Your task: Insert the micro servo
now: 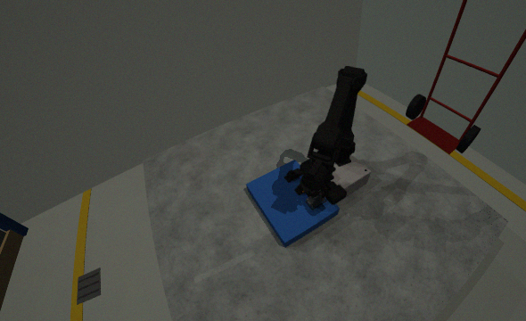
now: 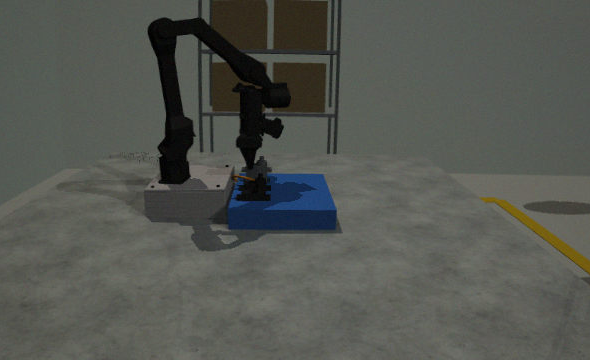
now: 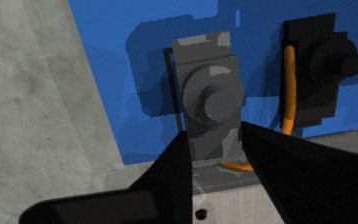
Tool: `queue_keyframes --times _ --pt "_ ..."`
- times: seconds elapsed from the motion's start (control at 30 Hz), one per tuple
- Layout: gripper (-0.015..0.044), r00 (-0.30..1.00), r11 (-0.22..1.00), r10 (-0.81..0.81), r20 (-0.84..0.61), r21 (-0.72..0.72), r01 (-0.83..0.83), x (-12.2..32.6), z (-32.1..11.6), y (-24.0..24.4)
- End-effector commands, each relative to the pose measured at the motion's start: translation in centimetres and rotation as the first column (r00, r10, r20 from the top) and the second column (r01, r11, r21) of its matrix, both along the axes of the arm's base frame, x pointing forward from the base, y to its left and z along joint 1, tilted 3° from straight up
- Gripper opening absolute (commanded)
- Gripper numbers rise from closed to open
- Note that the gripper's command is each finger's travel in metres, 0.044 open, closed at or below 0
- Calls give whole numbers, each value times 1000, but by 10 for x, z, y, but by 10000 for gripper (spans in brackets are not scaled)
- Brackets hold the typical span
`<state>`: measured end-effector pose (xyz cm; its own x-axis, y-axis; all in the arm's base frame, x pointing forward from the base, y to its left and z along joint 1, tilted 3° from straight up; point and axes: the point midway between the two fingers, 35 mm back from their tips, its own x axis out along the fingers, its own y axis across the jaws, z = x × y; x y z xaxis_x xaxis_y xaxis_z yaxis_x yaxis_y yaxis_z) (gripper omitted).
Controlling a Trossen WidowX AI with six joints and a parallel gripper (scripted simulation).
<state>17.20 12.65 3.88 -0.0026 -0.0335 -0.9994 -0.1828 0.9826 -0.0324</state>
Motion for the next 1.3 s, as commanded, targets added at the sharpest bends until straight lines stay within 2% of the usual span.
queue_keyframes --times 0.0,1.27 --pt "0 1000 1000 1 -1 -3 -1 0 -4 0" --pt "0 1000 1000 1 -1 -4 -1 0 -29 -1"
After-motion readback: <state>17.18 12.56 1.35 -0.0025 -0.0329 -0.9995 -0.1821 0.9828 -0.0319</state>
